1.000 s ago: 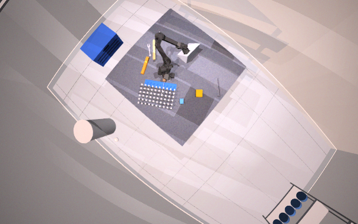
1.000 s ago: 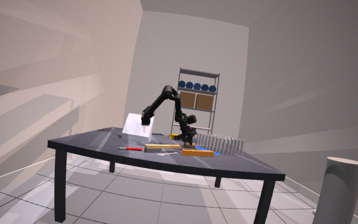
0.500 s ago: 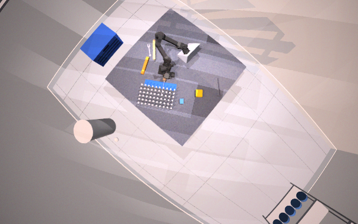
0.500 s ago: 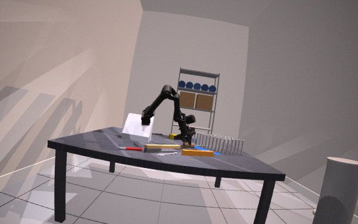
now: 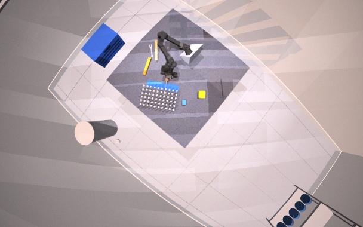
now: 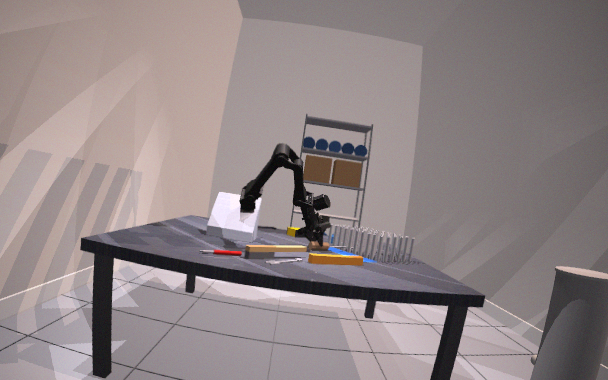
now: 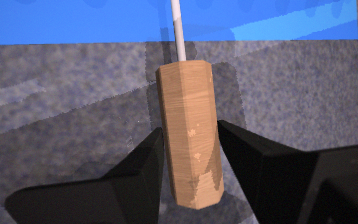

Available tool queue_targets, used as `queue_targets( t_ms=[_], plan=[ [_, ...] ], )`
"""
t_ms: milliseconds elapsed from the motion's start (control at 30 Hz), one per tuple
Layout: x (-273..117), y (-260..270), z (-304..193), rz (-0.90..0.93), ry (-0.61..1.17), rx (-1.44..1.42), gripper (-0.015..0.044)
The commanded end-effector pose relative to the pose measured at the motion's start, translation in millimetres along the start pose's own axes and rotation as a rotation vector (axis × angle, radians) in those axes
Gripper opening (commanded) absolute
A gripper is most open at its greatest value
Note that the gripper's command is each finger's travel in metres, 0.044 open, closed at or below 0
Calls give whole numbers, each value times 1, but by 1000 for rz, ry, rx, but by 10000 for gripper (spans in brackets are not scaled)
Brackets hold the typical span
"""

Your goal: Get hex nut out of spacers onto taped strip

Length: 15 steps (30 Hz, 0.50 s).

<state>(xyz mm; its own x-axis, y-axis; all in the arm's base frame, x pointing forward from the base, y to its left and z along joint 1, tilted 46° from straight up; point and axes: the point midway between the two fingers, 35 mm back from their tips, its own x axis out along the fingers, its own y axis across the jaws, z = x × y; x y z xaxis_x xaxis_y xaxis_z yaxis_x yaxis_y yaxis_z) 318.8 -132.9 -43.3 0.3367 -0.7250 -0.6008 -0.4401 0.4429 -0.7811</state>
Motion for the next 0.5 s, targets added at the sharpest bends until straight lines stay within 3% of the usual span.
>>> queue_targets(
  t_ms=[0, 467],
  plan=[
    [-2, 0, -4, -2, 1, -4, 0],
    [-5, 0, -12, -2, 2, -4, 0]
  ],
)
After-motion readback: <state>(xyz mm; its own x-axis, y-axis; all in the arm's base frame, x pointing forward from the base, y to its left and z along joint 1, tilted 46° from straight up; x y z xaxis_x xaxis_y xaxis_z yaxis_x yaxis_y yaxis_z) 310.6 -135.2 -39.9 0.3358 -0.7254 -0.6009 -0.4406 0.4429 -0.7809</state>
